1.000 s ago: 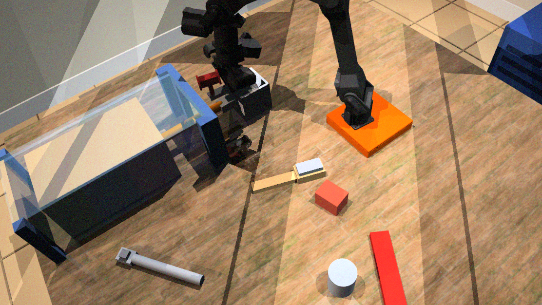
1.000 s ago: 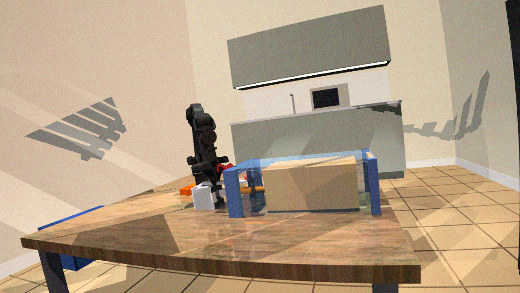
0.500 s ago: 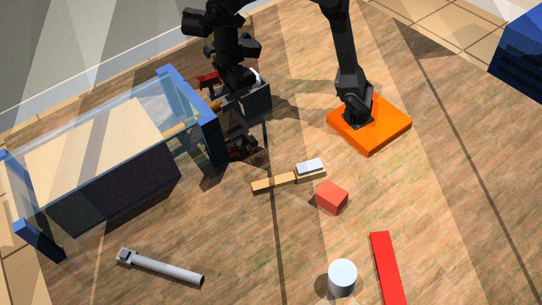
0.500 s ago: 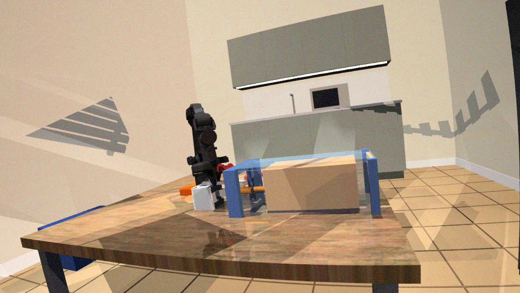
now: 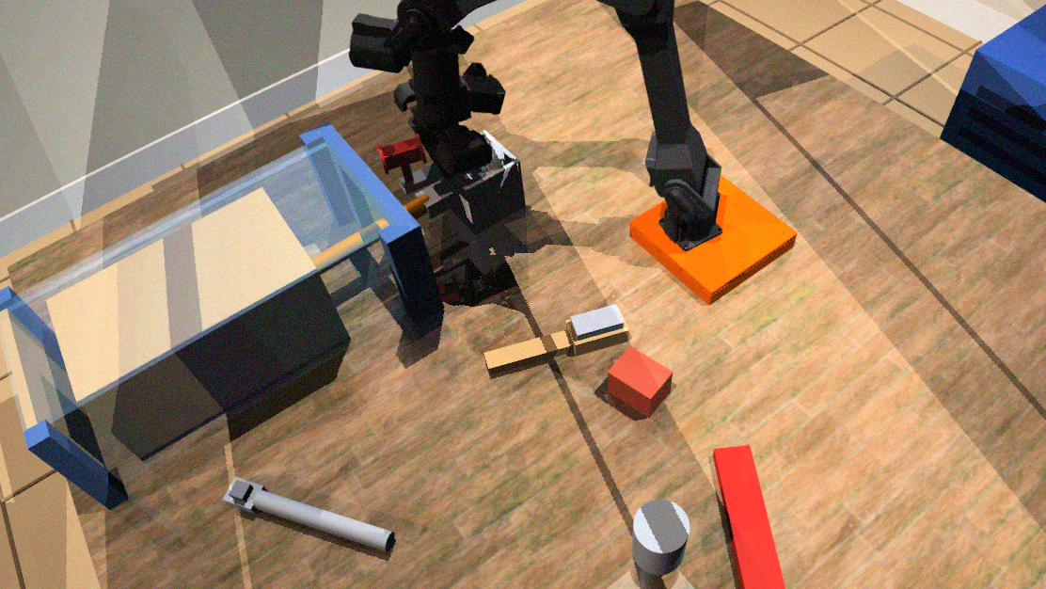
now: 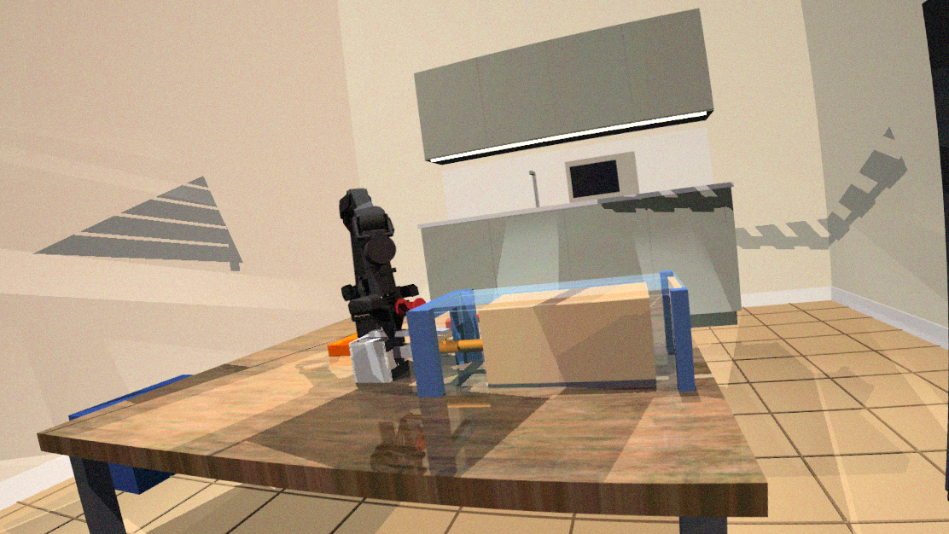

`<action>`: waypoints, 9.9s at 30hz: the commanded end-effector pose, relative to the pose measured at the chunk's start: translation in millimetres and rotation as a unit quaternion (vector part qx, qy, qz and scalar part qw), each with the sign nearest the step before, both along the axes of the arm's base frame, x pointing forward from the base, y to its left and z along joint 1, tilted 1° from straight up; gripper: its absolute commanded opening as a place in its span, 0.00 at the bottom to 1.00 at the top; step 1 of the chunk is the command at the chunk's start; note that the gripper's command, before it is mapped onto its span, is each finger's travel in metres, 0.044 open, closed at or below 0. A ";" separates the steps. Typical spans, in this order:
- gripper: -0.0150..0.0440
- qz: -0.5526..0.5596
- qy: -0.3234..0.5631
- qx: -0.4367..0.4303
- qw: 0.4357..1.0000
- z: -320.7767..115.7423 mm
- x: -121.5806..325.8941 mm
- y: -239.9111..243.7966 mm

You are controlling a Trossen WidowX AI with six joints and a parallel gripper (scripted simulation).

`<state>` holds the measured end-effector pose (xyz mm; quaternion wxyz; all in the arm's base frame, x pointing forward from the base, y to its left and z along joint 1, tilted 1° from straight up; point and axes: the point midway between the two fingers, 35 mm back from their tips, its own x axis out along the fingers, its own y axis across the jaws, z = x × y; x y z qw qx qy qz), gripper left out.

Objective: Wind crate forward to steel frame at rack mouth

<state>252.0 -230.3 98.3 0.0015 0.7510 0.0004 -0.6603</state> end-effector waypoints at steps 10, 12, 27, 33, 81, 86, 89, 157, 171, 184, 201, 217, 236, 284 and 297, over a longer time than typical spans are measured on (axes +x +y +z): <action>0.25 -0.014 0.003 0.002 1.000 -4.0 -0.4 -1.6; 0.25 -0.014 0.003 0.002 1.000 -4.0 -0.4 -1.6; 0.25 -0.012 0.003 0.002 1.000 -4.0 -0.3 -1.3; 0.25 -0.015 0.003 0.002 1.000 -4.0 -0.3 -1.5; 1.00 0.010 0.000 -0.002 1.000 1.9 -0.3 -0.8; 1.00 0.010 0.005 -0.007 1.000 37.1 3.2 -3.9; 1.00 0.009 0.009 -0.011 1.000 69.9 3.3 -3.5; 0.25 0.010 0.014 -0.018 1.000 128.7 -4.3 5.3; 0.25 0.010 0.014 -0.018 1.000 128.7 -4.3 5.3; 0.61 -0.078 -0.160 -0.013 0.984 114.2 52.3 1.5; 1.00 -0.080 -0.164 -0.012 0.983 105.4 54.7 0.8; 1.00 -0.080 -0.164 -0.012 0.983 79.4 56.5 -0.4; 1.00 -0.080 -0.164 -0.012 0.983 48.4 55.9 0.6; 0.25 -0.080 -0.164 -0.012 0.983 41.0 55.2 5.3; 0.25 -0.080 -0.164 -0.012 0.983 40.8 53.7 18.0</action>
